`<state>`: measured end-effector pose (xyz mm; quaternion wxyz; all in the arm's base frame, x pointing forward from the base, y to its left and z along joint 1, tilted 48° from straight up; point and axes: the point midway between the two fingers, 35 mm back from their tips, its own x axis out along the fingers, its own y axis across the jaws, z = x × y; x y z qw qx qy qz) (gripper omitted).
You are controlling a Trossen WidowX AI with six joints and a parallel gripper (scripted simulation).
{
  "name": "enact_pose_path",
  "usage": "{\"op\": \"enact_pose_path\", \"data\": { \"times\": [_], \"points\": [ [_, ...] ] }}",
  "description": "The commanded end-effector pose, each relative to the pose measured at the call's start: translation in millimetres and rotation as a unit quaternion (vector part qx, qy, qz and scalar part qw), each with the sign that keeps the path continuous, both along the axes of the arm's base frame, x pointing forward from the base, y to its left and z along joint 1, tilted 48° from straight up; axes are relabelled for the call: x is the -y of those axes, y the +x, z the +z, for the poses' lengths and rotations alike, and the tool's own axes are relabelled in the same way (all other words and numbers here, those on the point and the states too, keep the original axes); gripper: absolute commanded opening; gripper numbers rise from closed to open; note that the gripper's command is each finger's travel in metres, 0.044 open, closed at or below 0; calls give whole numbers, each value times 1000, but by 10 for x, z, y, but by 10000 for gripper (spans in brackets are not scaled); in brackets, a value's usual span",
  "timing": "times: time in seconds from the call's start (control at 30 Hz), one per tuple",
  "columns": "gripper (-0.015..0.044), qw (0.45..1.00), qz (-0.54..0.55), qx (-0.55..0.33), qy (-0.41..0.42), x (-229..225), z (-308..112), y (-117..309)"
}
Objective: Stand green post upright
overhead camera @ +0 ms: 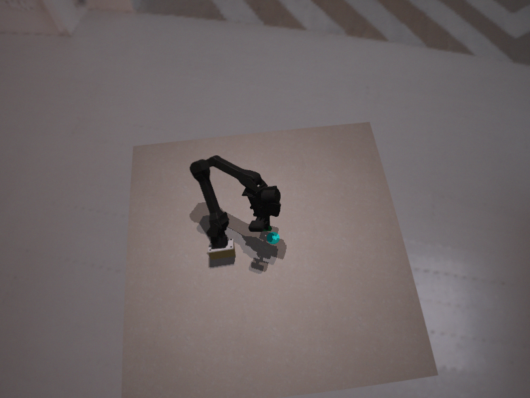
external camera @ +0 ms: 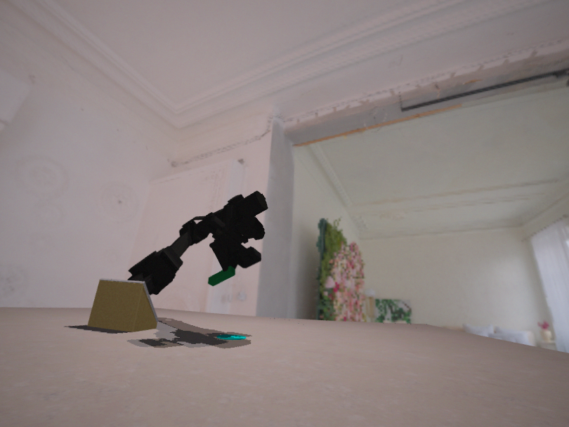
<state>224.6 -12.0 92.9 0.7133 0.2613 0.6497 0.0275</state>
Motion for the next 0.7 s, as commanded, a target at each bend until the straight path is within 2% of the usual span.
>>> {"op": "enact_pose_path", "data": {
  "times": [0.0, 0.67],
  "points": [
    [23, 1000, -7, 10, -11, 1, 3, -7],
    [23, 997, -39, 55, -46, -8, -11, -41]
  ]
}}
